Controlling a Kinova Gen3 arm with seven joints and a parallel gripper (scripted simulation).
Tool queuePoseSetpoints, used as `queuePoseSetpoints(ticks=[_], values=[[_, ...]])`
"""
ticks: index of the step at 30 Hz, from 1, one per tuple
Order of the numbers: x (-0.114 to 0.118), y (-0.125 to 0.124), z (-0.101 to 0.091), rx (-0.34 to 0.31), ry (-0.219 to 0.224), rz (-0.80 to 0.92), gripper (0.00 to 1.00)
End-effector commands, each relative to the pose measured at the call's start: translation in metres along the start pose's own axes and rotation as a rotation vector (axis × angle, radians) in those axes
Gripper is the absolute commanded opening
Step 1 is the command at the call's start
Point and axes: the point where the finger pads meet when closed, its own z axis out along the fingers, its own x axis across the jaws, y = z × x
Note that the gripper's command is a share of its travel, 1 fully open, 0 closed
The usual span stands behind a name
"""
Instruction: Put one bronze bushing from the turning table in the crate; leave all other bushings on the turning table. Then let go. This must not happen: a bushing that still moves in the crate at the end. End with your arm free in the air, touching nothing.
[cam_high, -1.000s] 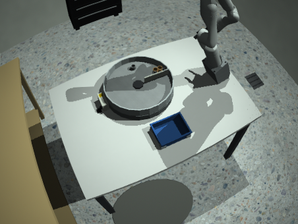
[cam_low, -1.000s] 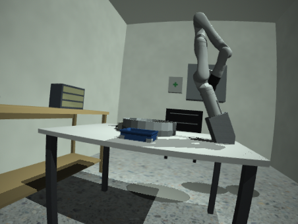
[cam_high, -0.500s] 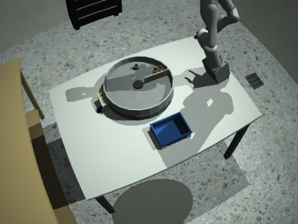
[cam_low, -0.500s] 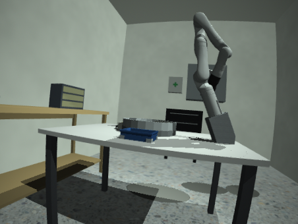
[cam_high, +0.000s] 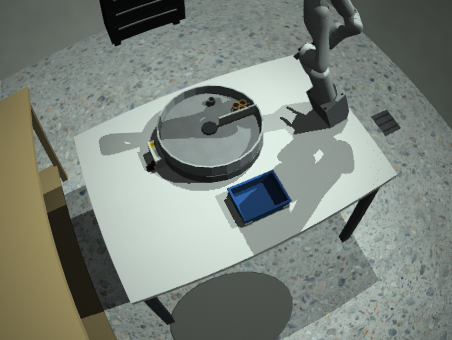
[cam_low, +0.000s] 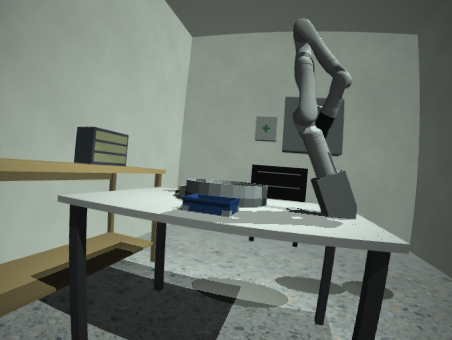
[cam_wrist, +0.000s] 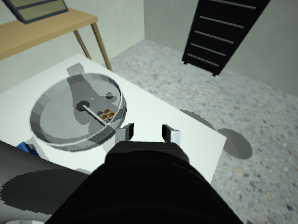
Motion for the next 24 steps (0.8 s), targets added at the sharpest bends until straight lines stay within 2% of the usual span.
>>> queuePoseSetpoints(ticks=[1,11,12,16,24], values=[[-0.054,-0.009,-0.006,-0.068,0.006,0.010,1.00],[-0.054,-0.009,-0.006,-0.068,0.006,0.010,1.00],[-0.011,-0.002,-0.001,-0.013,0.002,0.002,1.00],[-0.054,-0.008,-0.006,-0.068,0.006,0.010,1.00],[-0.054,-0.008,-0.006,-0.068,0.006,0.010,1.00]])
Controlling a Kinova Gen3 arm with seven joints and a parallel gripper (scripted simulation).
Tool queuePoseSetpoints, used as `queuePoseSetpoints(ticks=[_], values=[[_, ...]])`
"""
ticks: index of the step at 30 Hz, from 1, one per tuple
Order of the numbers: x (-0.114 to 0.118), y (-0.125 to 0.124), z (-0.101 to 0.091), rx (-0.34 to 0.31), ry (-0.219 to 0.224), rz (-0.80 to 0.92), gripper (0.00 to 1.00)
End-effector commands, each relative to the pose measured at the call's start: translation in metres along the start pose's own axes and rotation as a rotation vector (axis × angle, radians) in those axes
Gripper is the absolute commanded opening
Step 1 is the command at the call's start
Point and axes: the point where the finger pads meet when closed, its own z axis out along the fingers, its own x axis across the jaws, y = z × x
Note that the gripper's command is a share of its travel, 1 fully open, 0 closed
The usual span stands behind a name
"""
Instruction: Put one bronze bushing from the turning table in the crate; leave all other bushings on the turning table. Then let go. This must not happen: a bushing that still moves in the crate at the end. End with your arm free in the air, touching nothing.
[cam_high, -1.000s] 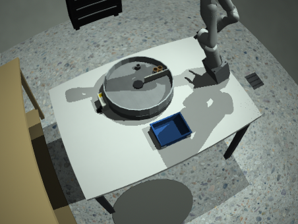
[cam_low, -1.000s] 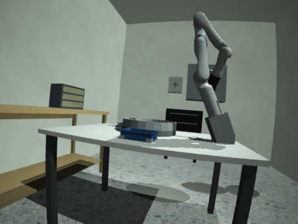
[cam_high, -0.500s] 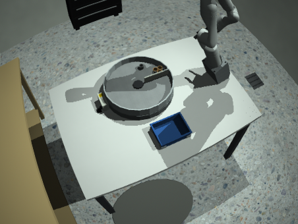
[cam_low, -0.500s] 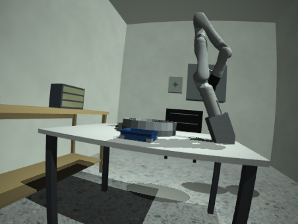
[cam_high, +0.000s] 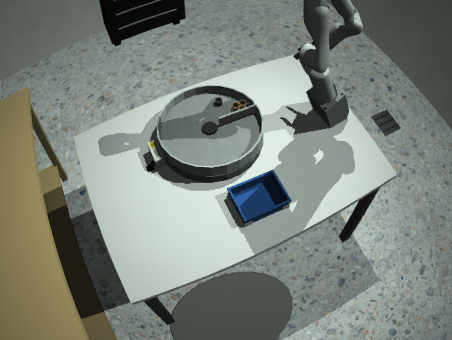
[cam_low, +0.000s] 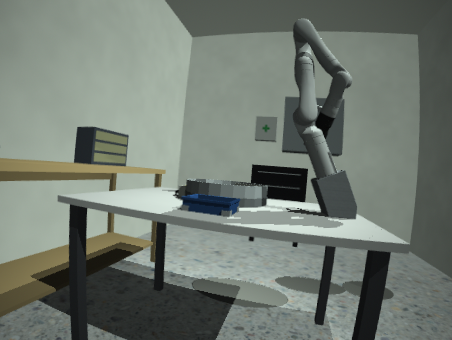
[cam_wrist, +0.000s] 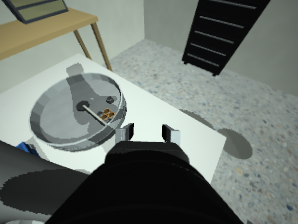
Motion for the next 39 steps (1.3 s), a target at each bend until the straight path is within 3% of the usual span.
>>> queuePoseSetpoints(ticks=[1,4,5,9,21,22,26,38,39], values=[[-0.054,-0.008,-0.006,-0.068,0.006,0.010,1.00],[-0.054,-0.008,-0.006,-0.068,0.006,0.010,1.00],[-0.011,-0.001,-0.002,-0.013,0.002,0.002,1.00],[-0.054,-0.007,-0.007,-0.068,0.006,0.010,1.00],[-0.054,-0.007,-0.007,-0.068,0.006,0.010,1.00],[-0.011,-0.001,-0.002,-0.013,0.002,0.002,1.00],[-0.054,-0.006,-0.008,-0.068,0.006,0.010,1.00],[-0.054,-0.006,-0.008,-0.068,0.006,0.010,1.00],[-0.011,-0.002,0.000,-0.013,0.002,0.002,1.00]])
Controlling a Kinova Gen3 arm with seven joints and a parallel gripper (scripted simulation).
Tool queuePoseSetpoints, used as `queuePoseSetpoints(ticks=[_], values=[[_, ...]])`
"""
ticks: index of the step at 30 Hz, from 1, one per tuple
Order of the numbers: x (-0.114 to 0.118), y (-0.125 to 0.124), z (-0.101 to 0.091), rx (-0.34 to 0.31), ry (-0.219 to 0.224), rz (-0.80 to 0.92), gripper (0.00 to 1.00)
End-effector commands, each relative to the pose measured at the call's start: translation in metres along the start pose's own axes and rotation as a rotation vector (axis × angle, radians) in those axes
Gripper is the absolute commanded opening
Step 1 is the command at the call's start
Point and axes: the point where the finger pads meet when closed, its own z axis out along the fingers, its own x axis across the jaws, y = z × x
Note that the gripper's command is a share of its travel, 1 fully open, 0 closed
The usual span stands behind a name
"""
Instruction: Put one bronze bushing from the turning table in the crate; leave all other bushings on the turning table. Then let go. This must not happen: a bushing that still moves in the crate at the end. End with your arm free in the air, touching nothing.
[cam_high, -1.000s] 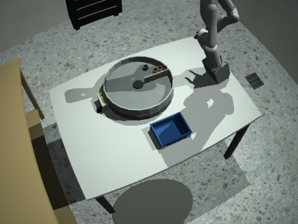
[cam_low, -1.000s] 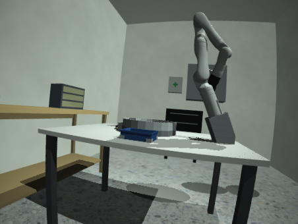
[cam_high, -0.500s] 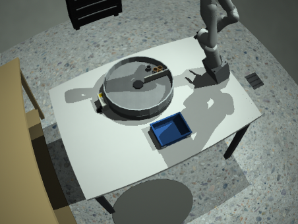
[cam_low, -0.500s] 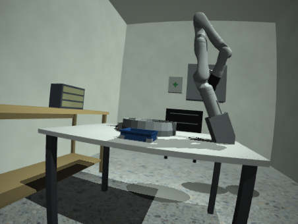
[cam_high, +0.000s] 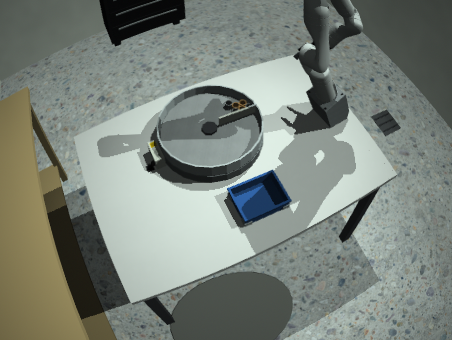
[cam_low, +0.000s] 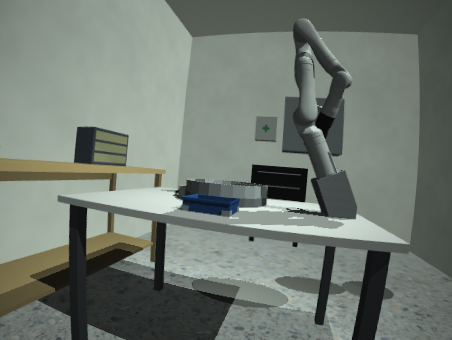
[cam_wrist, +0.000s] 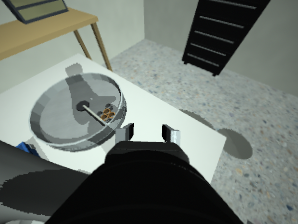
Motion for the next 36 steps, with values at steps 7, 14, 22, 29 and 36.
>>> queuePoseSetpoints(ticks=[7,14,22,29,36], values=[[-0.054,-0.012,-0.001,-0.068,0.006,0.010,1.00],[-0.054,-0.012,-0.001,-0.068,0.006,0.010,1.00],[-0.054,-0.012,-0.003,-0.068,0.006,0.010,1.00],[-0.054,-0.012,-0.003,-0.068,0.006,0.010,1.00],[-0.032,-0.006,-0.002,-0.041,0.004,0.006,1.00]])
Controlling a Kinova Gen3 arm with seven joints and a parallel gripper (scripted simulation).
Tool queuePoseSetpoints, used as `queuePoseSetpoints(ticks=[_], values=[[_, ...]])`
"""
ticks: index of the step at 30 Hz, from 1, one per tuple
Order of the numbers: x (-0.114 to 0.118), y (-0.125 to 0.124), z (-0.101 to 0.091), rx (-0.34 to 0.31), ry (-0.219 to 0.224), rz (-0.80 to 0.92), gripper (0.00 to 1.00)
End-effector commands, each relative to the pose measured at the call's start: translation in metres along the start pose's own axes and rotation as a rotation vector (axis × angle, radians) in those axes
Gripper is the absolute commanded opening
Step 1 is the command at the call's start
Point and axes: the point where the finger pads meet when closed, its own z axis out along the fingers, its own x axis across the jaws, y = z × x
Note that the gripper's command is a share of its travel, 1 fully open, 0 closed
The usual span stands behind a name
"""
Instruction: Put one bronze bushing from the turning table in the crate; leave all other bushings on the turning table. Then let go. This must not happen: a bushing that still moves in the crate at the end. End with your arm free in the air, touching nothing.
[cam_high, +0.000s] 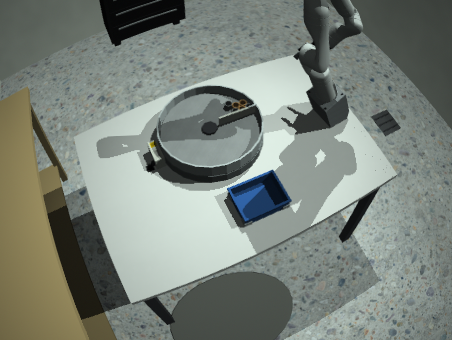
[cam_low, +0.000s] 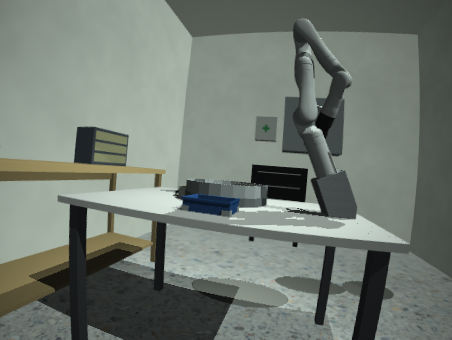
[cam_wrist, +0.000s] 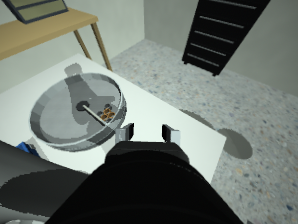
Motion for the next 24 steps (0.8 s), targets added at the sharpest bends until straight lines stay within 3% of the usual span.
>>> queuePoseSetpoints(ticks=[1,2,14,15,19,24], values=[[-0.043,-0.009,-0.003,-0.054,0.005,0.008,1.00],[-0.054,-0.011,-0.004,-0.068,0.006,0.010,1.00],[-0.054,-0.011,-0.004,-0.068,0.006,0.010,1.00],[-0.011,-0.002,-0.001,-0.013,0.002,0.002,1.00],[-0.054,-0.010,-0.005,-0.068,0.006,0.010,1.00],[-0.054,-0.010,-0.005,-0.068,0.006,0.010,1.00]])
